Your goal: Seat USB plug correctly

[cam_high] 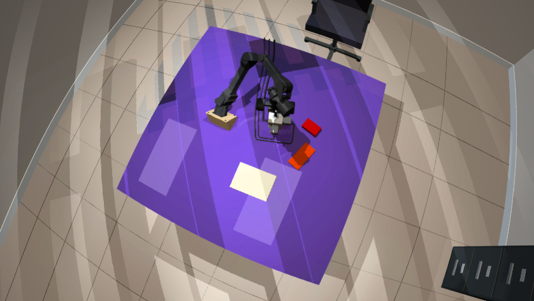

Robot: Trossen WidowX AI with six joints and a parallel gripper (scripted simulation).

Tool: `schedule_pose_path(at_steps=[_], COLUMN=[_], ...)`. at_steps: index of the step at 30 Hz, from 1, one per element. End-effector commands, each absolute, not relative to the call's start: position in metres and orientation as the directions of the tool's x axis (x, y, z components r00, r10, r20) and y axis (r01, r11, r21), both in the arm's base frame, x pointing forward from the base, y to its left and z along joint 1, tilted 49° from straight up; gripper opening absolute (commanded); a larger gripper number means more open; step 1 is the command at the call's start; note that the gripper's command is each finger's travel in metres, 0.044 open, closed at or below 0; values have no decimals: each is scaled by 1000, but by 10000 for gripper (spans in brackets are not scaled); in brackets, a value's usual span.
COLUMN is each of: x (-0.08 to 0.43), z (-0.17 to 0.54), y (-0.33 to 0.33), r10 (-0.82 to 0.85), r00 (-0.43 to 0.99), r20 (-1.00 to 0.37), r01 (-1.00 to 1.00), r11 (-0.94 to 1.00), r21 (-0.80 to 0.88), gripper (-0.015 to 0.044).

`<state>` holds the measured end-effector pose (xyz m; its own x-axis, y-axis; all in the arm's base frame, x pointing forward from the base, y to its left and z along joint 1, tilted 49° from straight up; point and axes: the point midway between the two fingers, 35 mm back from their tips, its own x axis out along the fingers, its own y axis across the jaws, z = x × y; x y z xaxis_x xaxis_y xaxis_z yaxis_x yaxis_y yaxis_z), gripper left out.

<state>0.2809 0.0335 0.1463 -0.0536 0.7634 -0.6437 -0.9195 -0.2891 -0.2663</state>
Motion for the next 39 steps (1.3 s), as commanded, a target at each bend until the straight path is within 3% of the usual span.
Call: schedule_pose_path(at_steps=[1,39], x=[281,280], z=[146,145], y=[34,39], r10=[767,780], r00=[-52,-59], r20=[-639,-623], r01=[-922,-924], r11=[-284,-279], r21=[-265,-261], gripper=[0,0])
